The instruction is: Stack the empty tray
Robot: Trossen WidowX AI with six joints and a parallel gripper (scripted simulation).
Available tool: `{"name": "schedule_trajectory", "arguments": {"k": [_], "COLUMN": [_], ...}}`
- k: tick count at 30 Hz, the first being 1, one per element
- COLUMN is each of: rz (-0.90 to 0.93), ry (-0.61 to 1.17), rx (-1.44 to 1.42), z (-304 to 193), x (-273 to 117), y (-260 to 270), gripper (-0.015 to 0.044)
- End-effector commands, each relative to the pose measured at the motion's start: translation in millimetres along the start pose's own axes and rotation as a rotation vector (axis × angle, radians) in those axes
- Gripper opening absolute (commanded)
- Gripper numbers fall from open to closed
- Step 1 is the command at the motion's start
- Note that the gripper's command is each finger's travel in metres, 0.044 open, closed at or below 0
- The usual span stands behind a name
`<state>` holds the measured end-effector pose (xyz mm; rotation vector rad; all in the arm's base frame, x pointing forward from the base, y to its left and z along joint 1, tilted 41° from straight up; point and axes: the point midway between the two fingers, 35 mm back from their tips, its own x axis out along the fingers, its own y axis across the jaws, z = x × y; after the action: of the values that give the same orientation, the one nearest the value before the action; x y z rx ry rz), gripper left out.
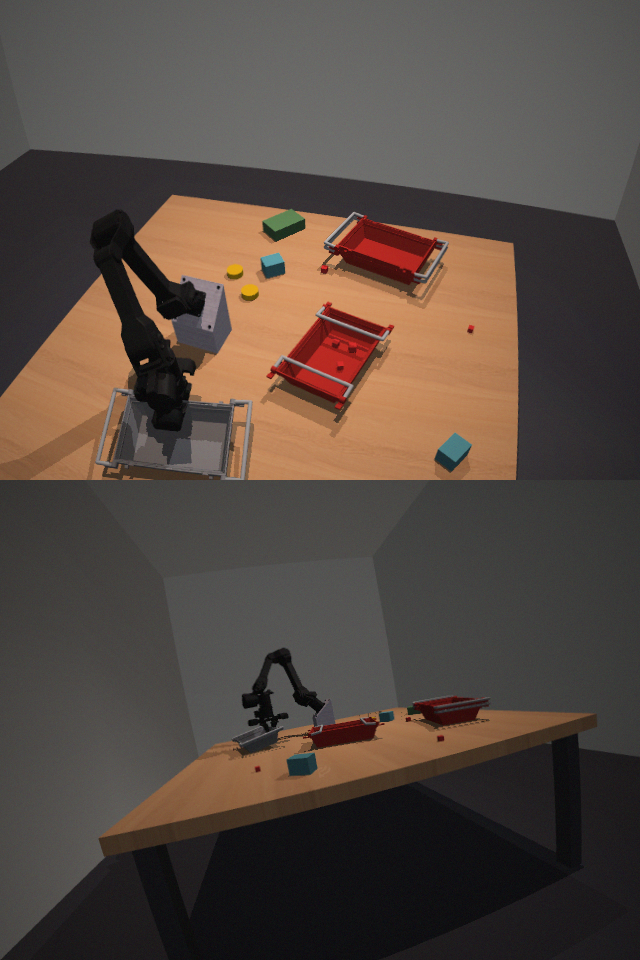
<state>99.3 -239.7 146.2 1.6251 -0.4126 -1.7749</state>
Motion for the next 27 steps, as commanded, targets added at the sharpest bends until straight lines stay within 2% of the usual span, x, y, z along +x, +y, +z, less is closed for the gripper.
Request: {"name": "schedule_trajectory", "arguments": {"k": [1, 7, 19, 27], "rz": [0.001, 0.003, 0.003, -0.002], "ry": [0.006, 0.006, 0.006, 0.008], "rx": [-0.002, -0.003, -0.002, 0.000], "z": [-1, 3, 2, 0], "x": [-22, -53, -56, -82], "y": [0, -3, -2, 12], "gripper": [0.0000, 0.0000, 0.0000, 0.0000]}}
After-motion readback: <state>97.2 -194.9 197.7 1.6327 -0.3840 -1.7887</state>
